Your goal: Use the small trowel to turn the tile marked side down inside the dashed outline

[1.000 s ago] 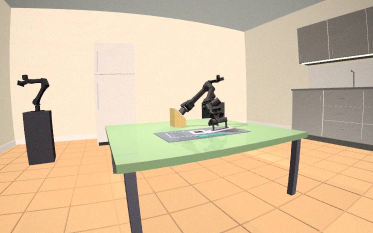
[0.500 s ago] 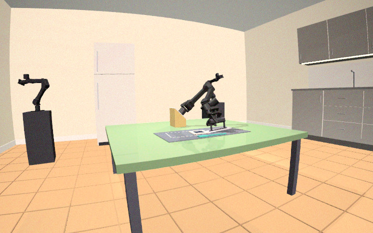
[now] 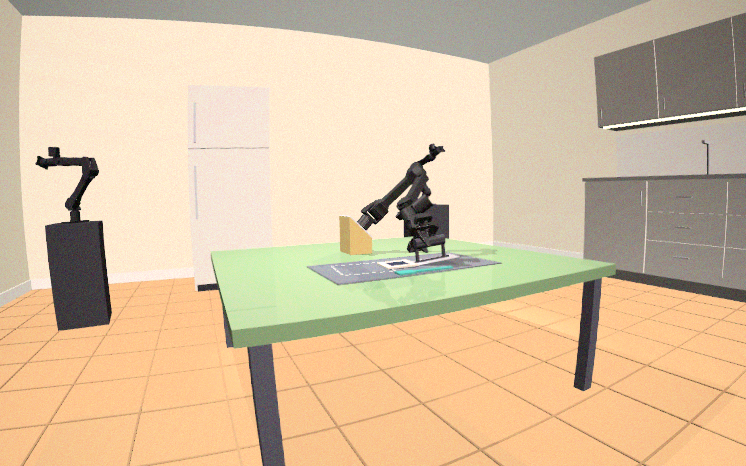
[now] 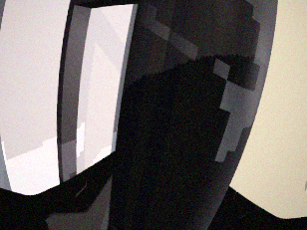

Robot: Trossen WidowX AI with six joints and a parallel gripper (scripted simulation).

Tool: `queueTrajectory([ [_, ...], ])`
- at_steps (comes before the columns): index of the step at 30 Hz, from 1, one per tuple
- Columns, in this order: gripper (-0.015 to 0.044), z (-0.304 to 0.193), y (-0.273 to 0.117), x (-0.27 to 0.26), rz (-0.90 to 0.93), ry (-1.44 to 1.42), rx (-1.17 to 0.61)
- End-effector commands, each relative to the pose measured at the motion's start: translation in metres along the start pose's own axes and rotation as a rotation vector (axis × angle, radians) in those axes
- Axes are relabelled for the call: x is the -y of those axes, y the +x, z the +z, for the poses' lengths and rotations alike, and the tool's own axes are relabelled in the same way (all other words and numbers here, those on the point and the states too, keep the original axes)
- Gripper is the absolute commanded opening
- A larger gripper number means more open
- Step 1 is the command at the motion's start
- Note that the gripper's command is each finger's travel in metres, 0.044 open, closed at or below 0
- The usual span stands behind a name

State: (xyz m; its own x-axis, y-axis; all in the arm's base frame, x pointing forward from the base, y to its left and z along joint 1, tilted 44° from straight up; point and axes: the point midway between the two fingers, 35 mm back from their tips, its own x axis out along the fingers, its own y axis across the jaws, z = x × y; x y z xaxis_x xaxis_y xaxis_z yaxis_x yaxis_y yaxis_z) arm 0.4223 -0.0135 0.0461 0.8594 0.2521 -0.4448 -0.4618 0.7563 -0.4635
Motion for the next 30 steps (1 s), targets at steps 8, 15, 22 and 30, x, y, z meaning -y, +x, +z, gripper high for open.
queueTrajectory([
  [8, 0.0, -0.013, -0.003, 0.002, -0.003, -0.009, -0.017],
  [15, 0.0, -0.008, -0.01, 0.01, -0.003, -0.076, -0.073],
  [22, 0.0, -0.012, -0.02, 0.022, -0.004, -0.081, -0.077],
  [30, 0.0, -0.021, -0.03, 0.034, -0.004, -0.082, -0.078],
])
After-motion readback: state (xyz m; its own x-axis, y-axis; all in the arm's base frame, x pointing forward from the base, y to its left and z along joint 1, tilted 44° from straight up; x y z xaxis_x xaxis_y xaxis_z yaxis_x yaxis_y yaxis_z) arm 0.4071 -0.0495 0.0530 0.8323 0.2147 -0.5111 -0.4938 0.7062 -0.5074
